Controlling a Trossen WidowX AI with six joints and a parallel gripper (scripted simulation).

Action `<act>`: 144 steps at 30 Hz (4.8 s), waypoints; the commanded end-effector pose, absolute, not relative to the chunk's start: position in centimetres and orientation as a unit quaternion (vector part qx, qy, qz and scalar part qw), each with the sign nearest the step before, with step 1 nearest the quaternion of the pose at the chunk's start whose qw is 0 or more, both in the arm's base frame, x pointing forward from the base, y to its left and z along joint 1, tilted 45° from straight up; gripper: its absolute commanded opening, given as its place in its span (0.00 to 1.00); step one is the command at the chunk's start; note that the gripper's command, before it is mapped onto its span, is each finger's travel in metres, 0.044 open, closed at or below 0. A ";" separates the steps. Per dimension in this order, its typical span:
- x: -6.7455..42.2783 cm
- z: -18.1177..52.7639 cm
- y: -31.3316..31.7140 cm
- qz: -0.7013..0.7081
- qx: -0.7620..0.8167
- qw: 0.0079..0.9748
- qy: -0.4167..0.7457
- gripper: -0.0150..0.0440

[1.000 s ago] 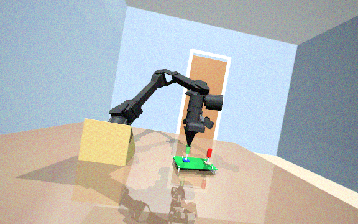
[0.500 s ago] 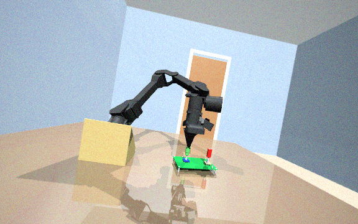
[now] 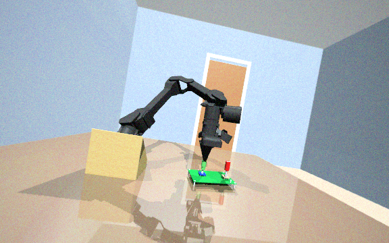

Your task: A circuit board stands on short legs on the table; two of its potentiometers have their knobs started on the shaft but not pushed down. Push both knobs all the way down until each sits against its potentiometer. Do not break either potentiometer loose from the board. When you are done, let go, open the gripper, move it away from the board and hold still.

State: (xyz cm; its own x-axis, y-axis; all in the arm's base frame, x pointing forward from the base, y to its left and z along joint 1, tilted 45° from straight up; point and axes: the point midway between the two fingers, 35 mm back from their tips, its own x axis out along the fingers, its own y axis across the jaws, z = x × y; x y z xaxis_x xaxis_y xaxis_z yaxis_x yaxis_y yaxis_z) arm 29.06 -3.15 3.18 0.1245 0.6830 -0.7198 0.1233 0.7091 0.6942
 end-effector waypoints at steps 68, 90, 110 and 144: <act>29.3 2.1 -2.0 0.213 0.320 0.676 0.629 0.25; 29.3 2.1 -1.9 0.213 0.320 0.676 0.629 0.25; 29.3 2.2 -2.0 0.212 0.319 0.676 0.629 0.25; 33.5 5.6 -6.0 0.213 0.321 0.674 0.630 0.25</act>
